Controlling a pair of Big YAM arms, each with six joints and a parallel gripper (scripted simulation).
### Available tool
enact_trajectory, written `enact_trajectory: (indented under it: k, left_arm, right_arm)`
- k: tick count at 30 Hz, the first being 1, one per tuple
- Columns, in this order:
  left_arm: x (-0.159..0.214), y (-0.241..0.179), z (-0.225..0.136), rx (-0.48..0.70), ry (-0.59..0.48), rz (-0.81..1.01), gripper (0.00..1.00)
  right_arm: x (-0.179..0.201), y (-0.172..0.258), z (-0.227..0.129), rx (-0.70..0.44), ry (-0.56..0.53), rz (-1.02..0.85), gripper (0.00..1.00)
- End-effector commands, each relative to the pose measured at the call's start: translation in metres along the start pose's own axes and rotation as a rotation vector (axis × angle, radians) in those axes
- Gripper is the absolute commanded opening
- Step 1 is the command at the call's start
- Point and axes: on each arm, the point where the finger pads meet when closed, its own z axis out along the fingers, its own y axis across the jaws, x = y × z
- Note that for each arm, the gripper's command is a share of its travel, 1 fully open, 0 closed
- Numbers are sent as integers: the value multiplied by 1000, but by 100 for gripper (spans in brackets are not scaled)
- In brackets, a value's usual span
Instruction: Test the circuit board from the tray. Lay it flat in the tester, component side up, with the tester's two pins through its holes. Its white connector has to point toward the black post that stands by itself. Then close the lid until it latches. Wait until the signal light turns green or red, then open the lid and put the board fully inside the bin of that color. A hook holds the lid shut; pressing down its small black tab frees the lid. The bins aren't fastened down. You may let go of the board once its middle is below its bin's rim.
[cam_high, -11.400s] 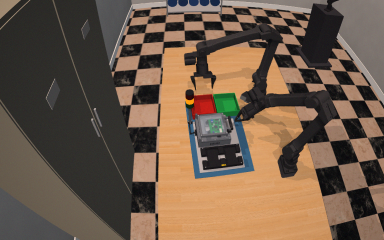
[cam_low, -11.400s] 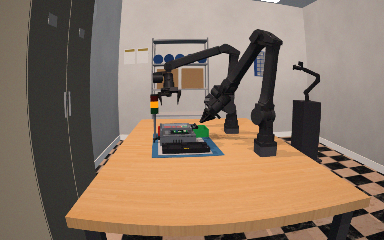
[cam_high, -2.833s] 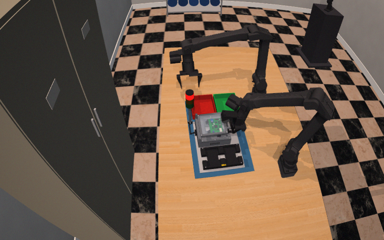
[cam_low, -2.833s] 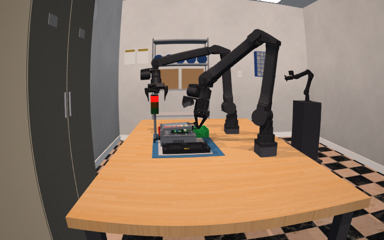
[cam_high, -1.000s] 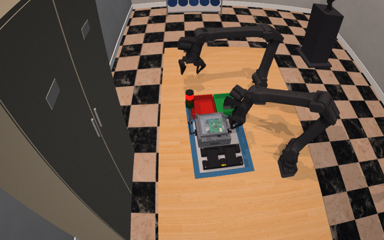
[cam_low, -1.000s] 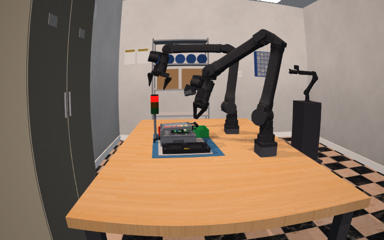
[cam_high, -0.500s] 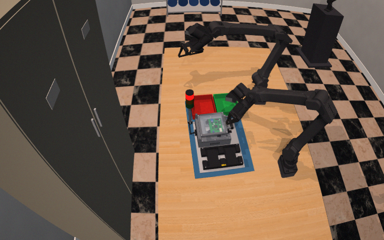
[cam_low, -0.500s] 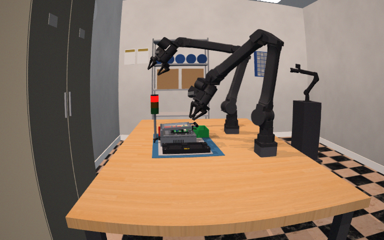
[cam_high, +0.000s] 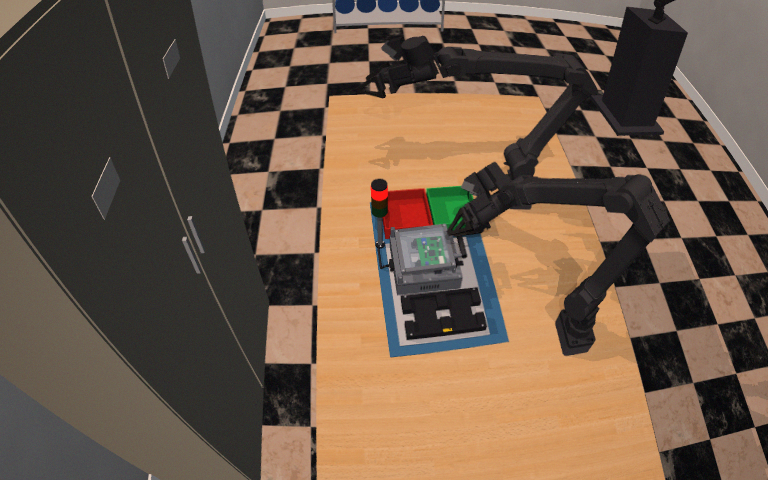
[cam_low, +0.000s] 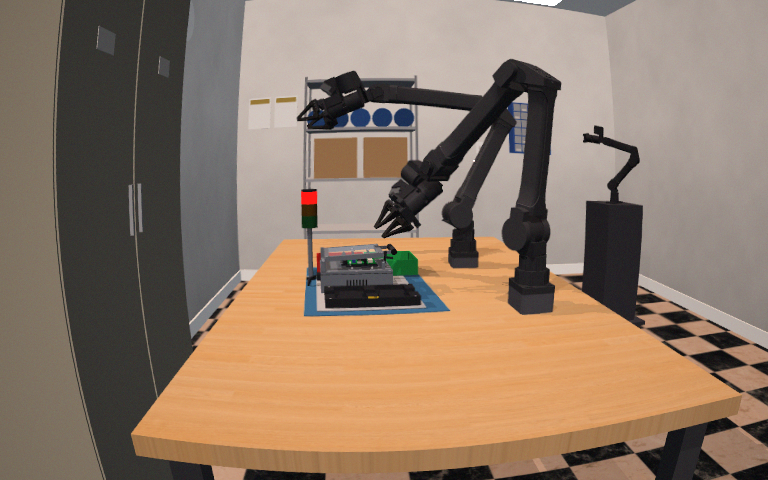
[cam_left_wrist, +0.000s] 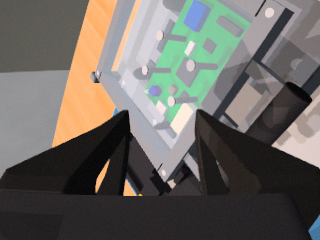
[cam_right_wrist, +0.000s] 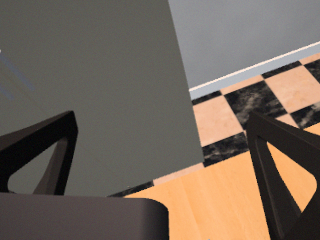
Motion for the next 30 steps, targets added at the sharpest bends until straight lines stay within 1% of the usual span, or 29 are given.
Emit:
enact_trajectory:
  k: [1, 2, 3, 5, 6, 8, 10, 12, 15, 16, 25, 26, 27, 30]
  left_arm:
    - [-5, -10, 0, -20, -48, 154, 38]
    - [-5, -10, 0, -20, -48, 154, 38]
    - [-8, -6, -4, -42, -64, 180, 38]
    - [-8, -14, -3, -72, -63, 253, 38]
    - [-8, -17, -6, -84, -71, 259, 38]
    - [-11, -22, -25, -95, -117, 198, 38]
    - [9, -37, -26, -84, -93, 294, 38]
    - [35, -56, -21, -54, -57, 399, 38]
    - [36, -62, -21, -76, -68, 444, 38]
    - [25, -59, -23, -86, -82, 431, 38]
    - [22, -51, -25, -98, -88, 386, 38]
    - [9, -40, -27, -107, -102, 363, 38]
    - [11, -44, -22, -102, -93, 375, 38]
    - [10, -46, -14, -98, -84, 387, 38]
  right_arm:
    - [-26, -10, -4, -44, -128, -150, 100]
    - [-26, -10, -4, -44, -128, -150, 100]
    - [-25, -12, 4, -51, -141, -181, 100]
    - [-36, -14, 3, -76, -200, -222, 100]
    - [-41, -15, 2, -88, -224, -236, 100]
    - [-50, -16, -2, -110, -270, -259, 100]
    - [-57, -17, -4, -131, -306, -277, 100]
    - [-75, -15, -7, -155, -356, -289, 100]
    - [-70, -16, -2, -175, -356, -281, 100]
    - [-69, -16, -1, -177, -352, -277, 100]
    - [-66, -14, -1, -182, -341, -275, 100]
    - [-66, -14, -1, -182, -341, -275, 100]
    - [-74, -10, -7, -187, -357, -274, 100]
    - [-74, -10, -7, -187, -357, -274, 100]
